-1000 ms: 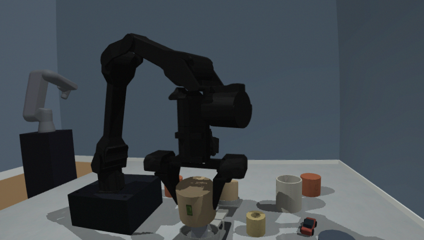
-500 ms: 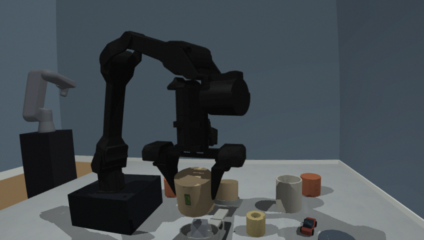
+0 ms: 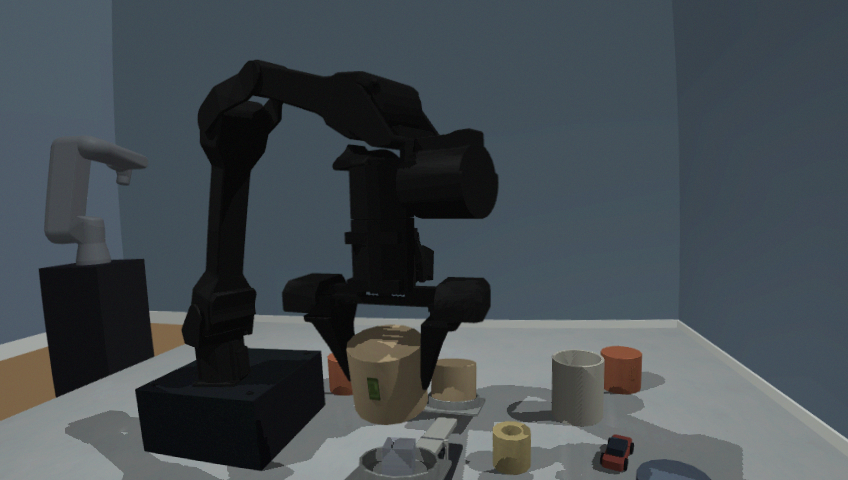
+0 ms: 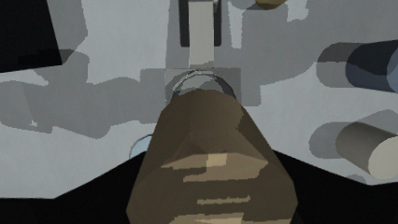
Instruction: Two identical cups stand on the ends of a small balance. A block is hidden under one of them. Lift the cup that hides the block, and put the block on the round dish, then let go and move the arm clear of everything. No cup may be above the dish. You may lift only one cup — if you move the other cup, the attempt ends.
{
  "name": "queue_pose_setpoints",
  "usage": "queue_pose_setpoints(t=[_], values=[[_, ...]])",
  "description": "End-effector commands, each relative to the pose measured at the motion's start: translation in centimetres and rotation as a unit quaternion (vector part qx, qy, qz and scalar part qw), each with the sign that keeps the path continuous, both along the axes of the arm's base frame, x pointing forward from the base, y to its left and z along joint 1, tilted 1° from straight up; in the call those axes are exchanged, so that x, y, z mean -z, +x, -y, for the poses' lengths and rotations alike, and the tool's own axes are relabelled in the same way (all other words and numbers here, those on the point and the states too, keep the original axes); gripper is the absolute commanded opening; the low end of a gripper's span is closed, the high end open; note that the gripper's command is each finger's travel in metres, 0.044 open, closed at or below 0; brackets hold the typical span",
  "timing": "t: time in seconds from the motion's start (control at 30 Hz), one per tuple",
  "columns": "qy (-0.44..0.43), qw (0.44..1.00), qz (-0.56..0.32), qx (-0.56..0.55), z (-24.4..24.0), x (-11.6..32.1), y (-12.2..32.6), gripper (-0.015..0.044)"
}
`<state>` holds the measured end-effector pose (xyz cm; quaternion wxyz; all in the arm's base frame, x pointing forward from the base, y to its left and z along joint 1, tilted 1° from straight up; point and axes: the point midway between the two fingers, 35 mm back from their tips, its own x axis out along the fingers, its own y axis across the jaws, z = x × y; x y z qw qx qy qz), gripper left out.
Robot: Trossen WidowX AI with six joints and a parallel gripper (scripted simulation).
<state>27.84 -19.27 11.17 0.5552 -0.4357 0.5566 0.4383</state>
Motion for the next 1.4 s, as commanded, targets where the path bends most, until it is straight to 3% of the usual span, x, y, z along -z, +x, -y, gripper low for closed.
queue_pose_setpoints(t=[0.0,1.37], values=[[0.000,1.000,0.000,0.000,0.00,0.05,-0.01,0.0000],[0.000,1.000,0.000,0.000,0.00,0.05,-0.01,0.0000]])
